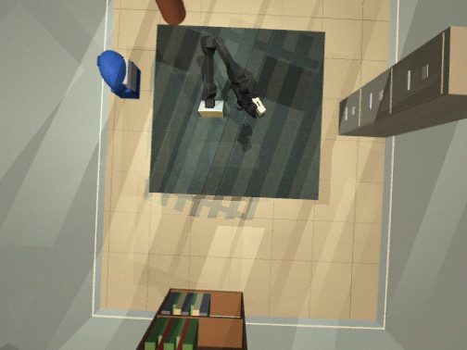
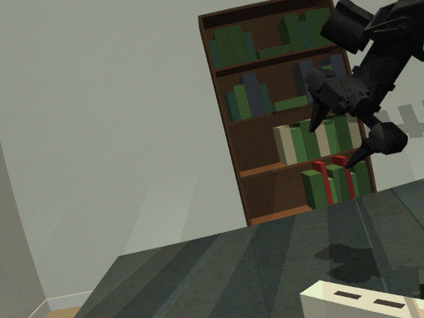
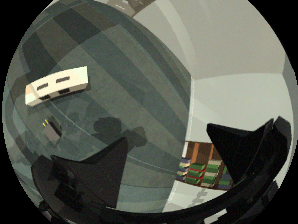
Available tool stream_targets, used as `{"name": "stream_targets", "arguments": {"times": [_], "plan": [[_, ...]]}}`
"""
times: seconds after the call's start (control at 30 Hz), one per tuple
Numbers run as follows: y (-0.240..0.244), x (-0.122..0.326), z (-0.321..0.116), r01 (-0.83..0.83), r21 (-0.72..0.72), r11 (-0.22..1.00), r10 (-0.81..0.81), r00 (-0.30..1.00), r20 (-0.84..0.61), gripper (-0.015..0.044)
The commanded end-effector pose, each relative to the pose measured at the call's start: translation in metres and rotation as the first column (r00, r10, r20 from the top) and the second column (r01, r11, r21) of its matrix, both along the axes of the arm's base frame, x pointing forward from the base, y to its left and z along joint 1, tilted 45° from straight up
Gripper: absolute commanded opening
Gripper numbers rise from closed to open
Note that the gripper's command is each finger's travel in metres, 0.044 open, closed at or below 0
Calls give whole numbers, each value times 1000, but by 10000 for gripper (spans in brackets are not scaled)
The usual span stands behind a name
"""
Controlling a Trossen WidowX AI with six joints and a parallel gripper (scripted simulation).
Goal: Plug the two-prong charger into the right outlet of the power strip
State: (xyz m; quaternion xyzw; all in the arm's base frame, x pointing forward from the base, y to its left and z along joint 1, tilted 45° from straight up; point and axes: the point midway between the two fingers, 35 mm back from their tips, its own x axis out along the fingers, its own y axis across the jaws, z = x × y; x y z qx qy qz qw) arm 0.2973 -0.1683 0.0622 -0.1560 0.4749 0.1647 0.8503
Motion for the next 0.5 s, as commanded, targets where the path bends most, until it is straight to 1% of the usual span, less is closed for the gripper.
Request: {"name": "stream_targets", "arguments": {"times": [0.0,0.23,0.47], "plan": [[35,-7,-14,-135,63,989,138,989,-54,440],[79,-16,-22,-303,149,941,319,943,-98,440],[118,-28,-25,-439,236,867,473,873,-117,440]]}}
